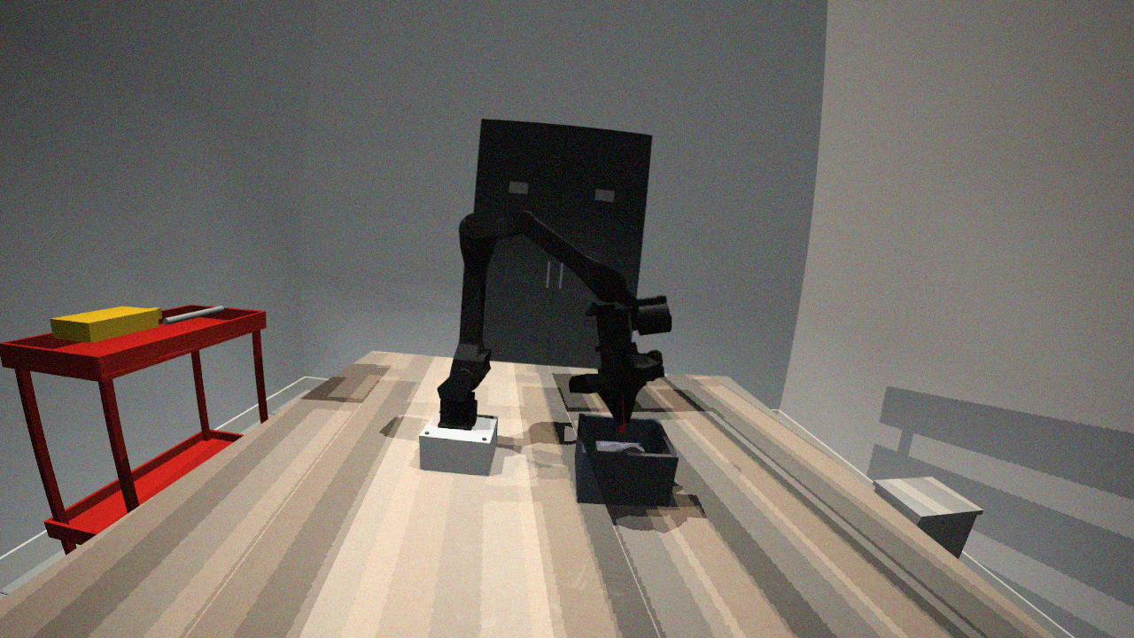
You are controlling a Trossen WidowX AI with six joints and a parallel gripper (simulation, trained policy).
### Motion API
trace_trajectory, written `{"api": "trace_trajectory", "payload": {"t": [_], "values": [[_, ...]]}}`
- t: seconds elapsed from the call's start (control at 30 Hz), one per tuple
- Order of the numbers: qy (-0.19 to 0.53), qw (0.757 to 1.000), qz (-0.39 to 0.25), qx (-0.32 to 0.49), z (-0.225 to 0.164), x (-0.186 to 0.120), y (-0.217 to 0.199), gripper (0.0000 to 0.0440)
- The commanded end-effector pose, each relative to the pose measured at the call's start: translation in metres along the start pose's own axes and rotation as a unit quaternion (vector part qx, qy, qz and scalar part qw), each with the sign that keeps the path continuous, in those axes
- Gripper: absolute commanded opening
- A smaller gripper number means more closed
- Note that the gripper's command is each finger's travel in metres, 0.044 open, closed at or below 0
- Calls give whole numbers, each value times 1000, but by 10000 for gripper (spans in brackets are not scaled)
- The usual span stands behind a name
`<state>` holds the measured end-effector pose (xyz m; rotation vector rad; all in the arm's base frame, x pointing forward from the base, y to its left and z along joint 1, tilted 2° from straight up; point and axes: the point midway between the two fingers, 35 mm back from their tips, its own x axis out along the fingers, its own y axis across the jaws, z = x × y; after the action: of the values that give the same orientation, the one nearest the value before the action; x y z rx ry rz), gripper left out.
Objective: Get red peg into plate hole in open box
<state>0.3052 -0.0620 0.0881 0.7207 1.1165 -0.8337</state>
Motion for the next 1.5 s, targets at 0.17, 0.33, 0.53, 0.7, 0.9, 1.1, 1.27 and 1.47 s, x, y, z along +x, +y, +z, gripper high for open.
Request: {"api": "trace_trajectory", "payload": {"t": [0.17, 0.33, 0.53, 0.7, 0.9, 1.1, 1.27, 1.47], "values": [[17, 1000, -6, 5, 6, 23, 0, 5], [28, 999, -18, -3, 5, 37, -3, 71], [37, 999, -33, -20, 8, 46, -4, 152], [28, 999, -30, -26, 23, 48, 3, 270], [16, 999, -30, -36, 42, 48, 10, 392], [-8, 999, -19, -34, 64, 46, 18, 440], [-30, 999, -15, -29, 82, 43, 21, 440], [-57, 998, -8, -21, 103, 39, 24, 440]]}}
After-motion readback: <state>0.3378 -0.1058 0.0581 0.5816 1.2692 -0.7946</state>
